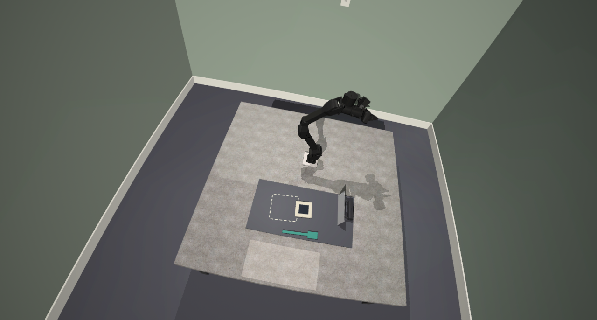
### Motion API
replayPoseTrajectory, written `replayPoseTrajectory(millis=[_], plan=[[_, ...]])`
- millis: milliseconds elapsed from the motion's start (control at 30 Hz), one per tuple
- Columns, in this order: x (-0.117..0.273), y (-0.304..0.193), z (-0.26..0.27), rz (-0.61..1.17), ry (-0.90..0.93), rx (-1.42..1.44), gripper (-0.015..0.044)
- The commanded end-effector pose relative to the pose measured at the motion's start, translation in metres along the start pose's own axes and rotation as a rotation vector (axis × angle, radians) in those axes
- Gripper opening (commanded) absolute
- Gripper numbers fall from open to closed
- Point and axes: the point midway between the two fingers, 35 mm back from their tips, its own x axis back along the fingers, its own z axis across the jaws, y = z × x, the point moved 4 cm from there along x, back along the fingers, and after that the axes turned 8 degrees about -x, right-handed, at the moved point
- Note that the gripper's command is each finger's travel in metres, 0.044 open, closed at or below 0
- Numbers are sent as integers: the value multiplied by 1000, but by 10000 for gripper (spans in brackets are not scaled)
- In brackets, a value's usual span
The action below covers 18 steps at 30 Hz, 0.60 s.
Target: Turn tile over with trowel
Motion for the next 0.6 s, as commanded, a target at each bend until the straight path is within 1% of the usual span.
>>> replayPoseTrajectory(millis=[0,300,567], plan=[[-24,-17,3,94,-1,92,100],[-73,-57,3,287,45,315,100],[-107,-101,-8,460,91,455,100]])
